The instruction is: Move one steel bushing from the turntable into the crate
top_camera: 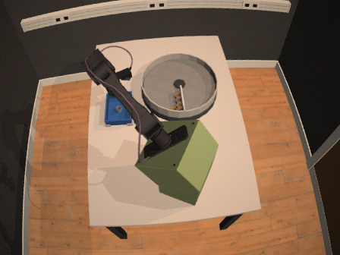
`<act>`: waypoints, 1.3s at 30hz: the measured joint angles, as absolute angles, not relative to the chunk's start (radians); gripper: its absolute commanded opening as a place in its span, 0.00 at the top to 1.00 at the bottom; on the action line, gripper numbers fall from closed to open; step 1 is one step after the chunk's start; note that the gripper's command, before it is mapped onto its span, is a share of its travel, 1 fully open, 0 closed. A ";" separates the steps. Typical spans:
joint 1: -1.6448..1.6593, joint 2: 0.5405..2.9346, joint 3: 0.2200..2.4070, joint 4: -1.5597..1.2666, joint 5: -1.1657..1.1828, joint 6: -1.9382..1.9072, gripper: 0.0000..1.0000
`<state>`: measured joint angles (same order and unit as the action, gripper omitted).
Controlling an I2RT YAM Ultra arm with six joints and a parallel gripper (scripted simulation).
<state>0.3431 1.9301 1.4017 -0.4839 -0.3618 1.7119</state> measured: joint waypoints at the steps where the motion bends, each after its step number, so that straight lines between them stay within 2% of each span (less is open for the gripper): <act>1: 0.343 1.929 1.402 -0.490 -0.363 1.710 0.86; 39: 0.340 1.924 1.402 -0.516 -0.363 1.705 0.86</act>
<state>0.3401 1.9236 1.4017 -0.5159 -0.3630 1.7054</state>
